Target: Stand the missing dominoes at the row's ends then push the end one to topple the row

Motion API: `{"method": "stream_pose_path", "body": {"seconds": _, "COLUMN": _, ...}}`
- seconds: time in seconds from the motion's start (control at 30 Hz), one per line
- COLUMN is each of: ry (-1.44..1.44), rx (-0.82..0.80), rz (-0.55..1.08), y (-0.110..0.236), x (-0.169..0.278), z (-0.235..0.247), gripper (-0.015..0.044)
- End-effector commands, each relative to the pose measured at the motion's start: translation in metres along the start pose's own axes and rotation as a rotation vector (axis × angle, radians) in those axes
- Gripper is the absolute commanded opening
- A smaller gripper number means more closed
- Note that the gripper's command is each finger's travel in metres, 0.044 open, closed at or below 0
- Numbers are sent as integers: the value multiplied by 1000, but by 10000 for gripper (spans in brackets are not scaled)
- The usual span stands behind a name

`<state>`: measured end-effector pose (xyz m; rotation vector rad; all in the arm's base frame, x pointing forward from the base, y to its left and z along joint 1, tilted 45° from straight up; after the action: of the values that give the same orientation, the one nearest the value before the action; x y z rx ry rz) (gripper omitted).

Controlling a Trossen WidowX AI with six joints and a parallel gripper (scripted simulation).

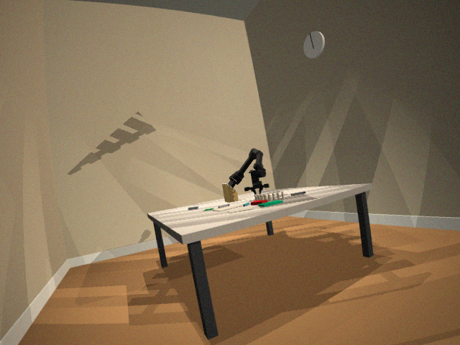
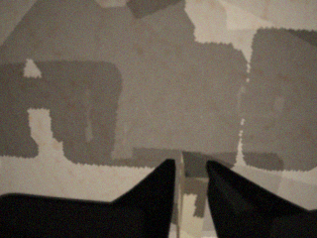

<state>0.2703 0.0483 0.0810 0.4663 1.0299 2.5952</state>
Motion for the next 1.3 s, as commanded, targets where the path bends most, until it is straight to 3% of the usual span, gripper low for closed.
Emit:
{"method": "stream_pose_path", "body": {"seconds": 0.0, "ry": -5, "rx": 4, "rz": -3, "y": 0, "x": 0, "z": 0, "gripper": 28}}
{"method": "stream_pose_path", "body": {"seconds": 0.27, "ry": -5, "rx": 4, "rz": -3, "y": 8, "x": 0, "z": -1, "gripper": 28}}
{"method": "stream_pose_path", "body": {"seconds": 0.67, "ry": -27, "rx": 11, "rz": -4, "y": 149, "x": 1, "z": -6, "gripper": 28}}
{"method": "stream_pose_path", "body": {"seconds": 1.0, "ry": -71, "rx": 13, "rz": -5, "y": 157, "x": -4, "z": -1, "gripper": 28}}
{"method": "stream_pose_path", "body": {"seconds": 1.27, "ry": 16, "rx": 22, "rz": -11, "y": 168, "x": -56, "z": 63, "gripper": 28}}
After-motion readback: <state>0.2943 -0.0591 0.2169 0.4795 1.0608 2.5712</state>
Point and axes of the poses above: the point midway between the two fingers, 35 mm back from their tips, its own y axis back along the fingers, its own z axis across the jaws, x = y × z, the point moved 6 cm from there along y, back along the fingers, and after that the axes turned 12 degrees about y, right-handed, at the moved point
